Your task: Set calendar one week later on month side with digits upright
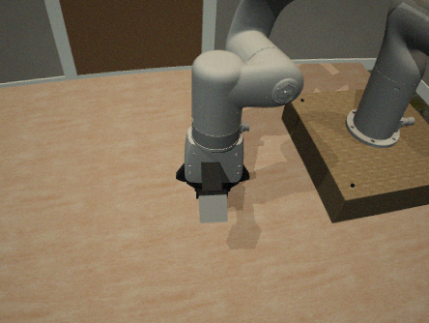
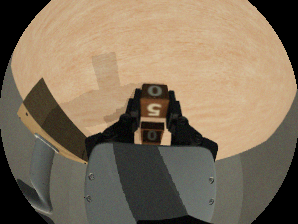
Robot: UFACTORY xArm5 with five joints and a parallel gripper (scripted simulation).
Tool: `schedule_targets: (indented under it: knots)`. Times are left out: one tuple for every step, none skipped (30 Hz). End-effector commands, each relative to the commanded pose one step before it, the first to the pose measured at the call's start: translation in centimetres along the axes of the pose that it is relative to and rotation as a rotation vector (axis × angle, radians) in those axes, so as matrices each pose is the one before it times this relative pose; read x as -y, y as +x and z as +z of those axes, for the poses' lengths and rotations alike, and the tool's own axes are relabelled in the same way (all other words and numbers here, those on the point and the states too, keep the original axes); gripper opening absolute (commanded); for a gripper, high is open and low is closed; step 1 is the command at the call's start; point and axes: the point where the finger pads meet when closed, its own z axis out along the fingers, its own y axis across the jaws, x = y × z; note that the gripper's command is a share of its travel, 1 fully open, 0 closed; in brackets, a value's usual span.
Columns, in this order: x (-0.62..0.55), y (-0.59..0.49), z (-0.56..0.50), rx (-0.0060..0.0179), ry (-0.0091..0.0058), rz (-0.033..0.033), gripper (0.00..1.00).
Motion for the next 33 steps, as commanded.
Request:
schedule_targets:
  knots:
    - [-0.117,0.047,-0.087,-0.00114,-0.00288,-0.00002,0.29]
    - [0.0,0.0,0.0,0.0,0.0,0.0,0.29]
    - [0.0,0.0,0.0,0.0,0.0,0.0,0.29]
    - [0.0,0.0,0.0,0.0,0.0,0.0,0.29]
    - [0.0,0.0,0.0,0.0,0.0,0.0,0.29]
    - [0.0,0.0,0.0,0.0,0.0,0.0,0.29]
    - [0.0,0.0,0.0,0.0,0.0,0.0,0.29]
    - [0.0,0.0,0.002,0.0,0.0,0.00001,0.29]
    - [0.0,0.0,0.0,0.0,0.0,0.0,0.29]
    - [0.0,0.0,0.0,0.0,0.0,0.0,0.29]
    - [0.0,-0.001,0.004,0.0,0.0,0.00002,0.29]
    - [0.0,-0.001,0.007,0.0,0.0,0.00004,0.29]
    - [0.0,-0.001,0.01,0.0,0.0,0.00006,0.29]
    - [-0.001,-0.002,0.014,0.0,0.0,0.00008,0.29]
    - [-0.001,-0.002,0.017,0.0,0.0,0.0001,0.29]
    - [-0.001,-0.003,0.021,0.0,0.0,0.00012,0.29]
    - [-0.001,-0.003,0.023,0.0,0.0,0.00014,0.29]
    - [-0.001,-0.004,0.026,0.0,0.0,0.00015,0.29]
    - [-0.001,-0.004,0.027,0.0,0.0,0.00016,0.29]
    - [-0.001,-0.004,0.028,0.0,-0.00001,0.00016,0.29]
    - [-0.001,-0.004,0.028,0.0,-0.00001,0.00016,0.29]
    - [-0.001,-0.004,0.027,0.0,0.0,0.00016,0.29]
    - [-0.001,-0.004,0.026,0.0,0.0,0.00015,0.29]
    - [-0.001,-0.003,0.023,0.0,0.0,0.00014,0.29]
    - [-0.001,-0.003,0.021,0.0,0.0,0.00012,0.29]
    - [0.0,0.0,0.0,0.0,0.0,0.0,0.29]
    - [0.0,0.0,0.0,0.0,0.0,0.0,0.29]
    - [-0.001,-0.003,0.017,0.0,0.0,0.0001,0.29]
    - [0.0,-0.002,0.014,0.0,0.0,0.00008,0.29]
    - [0.0,-0.002,0.01,0.0,0.0,0.00006,0.29]
    - [0.0,-0.001,0.007,0.0,0.0,0.00004,0.29]
    - [0.0,-0.001,0.004,0.0,0.0,0.00002,0.29]
    - [0.0,0.0,0.002,0.0,0.0,0.00001,0.29]
